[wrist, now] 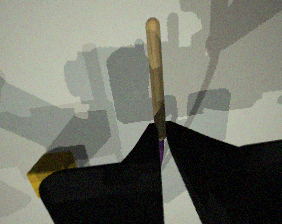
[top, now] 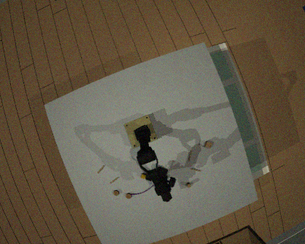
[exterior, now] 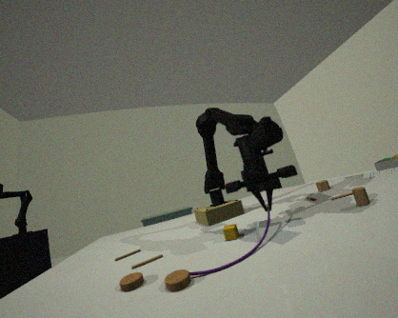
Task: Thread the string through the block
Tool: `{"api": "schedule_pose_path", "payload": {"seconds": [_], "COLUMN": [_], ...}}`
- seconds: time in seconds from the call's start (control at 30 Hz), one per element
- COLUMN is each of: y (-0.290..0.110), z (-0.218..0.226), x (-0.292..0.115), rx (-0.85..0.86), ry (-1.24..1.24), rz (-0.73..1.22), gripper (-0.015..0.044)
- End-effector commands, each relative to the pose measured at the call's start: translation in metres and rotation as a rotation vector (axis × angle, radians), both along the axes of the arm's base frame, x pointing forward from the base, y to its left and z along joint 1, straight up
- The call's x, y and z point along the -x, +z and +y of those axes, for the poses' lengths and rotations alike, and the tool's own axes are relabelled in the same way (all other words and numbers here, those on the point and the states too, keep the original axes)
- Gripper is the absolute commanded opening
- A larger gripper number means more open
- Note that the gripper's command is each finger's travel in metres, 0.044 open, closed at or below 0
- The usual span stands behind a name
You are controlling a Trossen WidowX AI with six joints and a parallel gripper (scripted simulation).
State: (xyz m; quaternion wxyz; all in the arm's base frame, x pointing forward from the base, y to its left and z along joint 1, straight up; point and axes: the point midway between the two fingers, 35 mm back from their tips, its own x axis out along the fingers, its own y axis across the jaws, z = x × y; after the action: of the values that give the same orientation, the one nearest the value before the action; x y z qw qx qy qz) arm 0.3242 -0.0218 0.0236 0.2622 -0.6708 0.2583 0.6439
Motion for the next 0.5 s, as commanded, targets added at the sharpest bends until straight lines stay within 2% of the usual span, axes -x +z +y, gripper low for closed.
{"api": "schedule_pose_path", "payload": {"seconds": [0.0,0.47], "y": [0.008,0.018], "z": [0.000,0.000], "x": [-0.001,0.002], "rx": [0.000,0.000], "ry": [0.000,0.000], "rz": [-0.004,0.000], "gripper": [0.0000,0.0000]}}
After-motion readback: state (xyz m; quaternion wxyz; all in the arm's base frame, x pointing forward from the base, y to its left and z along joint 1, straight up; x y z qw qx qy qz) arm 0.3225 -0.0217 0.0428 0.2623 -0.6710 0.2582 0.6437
